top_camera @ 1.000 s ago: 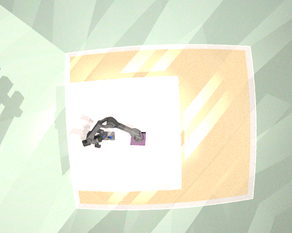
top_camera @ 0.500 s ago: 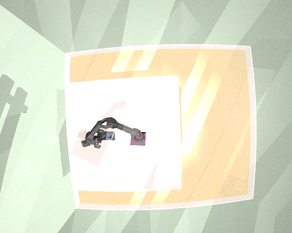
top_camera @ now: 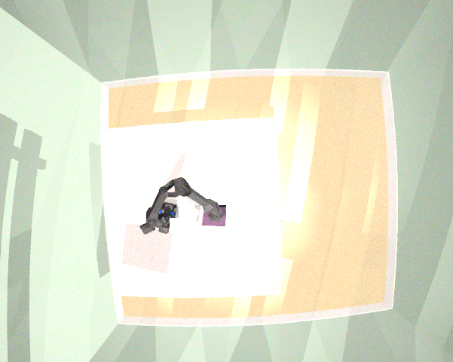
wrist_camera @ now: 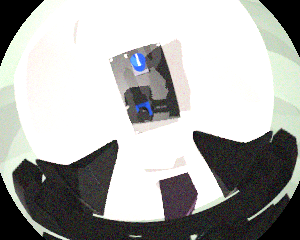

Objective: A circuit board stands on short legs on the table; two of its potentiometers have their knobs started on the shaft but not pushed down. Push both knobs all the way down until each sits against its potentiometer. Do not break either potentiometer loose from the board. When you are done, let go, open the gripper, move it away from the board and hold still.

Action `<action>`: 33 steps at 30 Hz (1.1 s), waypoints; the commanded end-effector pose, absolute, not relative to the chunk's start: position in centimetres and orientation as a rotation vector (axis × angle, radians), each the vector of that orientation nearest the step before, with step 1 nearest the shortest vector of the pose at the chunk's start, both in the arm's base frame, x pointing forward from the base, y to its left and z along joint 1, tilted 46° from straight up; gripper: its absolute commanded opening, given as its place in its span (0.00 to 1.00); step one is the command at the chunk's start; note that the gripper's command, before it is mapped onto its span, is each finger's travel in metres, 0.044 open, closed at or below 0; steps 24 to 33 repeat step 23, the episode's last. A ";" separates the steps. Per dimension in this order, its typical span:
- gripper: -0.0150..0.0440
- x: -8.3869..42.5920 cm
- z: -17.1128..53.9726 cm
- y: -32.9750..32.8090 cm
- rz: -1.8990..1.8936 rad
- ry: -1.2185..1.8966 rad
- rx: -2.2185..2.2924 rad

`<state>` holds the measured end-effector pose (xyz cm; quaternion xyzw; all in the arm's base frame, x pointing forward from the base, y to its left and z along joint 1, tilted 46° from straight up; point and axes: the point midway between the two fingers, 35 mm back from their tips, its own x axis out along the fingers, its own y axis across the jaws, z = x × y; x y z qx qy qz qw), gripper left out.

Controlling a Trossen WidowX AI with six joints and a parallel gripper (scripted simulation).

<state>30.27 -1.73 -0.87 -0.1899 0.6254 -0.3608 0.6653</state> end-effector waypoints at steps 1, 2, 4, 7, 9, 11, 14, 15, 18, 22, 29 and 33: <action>1.00 25.7 -0.6 -1.5 -0.819 1.411 -0.420; 1.00 24.5 -0.6 -1.5 -0.820 1.411 -0.420; 1.00 22.3 -0.6 -1.6 -0.822 1.411 -0.421; 1.00 21.5 -0.6 -1.7 -0.823 1.411 -0.422; 1.00 21.5 -0.6 -1.7 -0.823 1.411 -0.422; 1.00 21.5 -0.6 -1.7 -0.823 1.411 -0.422; 1.00 21.5 -0.6 -1.7 -0.823 1.411 -0.422; 1.00 21.5 -0.6 -1.7 -0.823 1.411 -0.422; 1.00 21.5 -0.6 -1.7 -0.823 1.411 -0.422; 1.00 21.5 -0.6 -1.7 -0.823 1.411 -0.422; 1.00 21.5 -0.6 -1.7 -0.823 1.411 -0.422; 1.00 21.5 -0.6 -1.7 -0.823 1.411 -0.422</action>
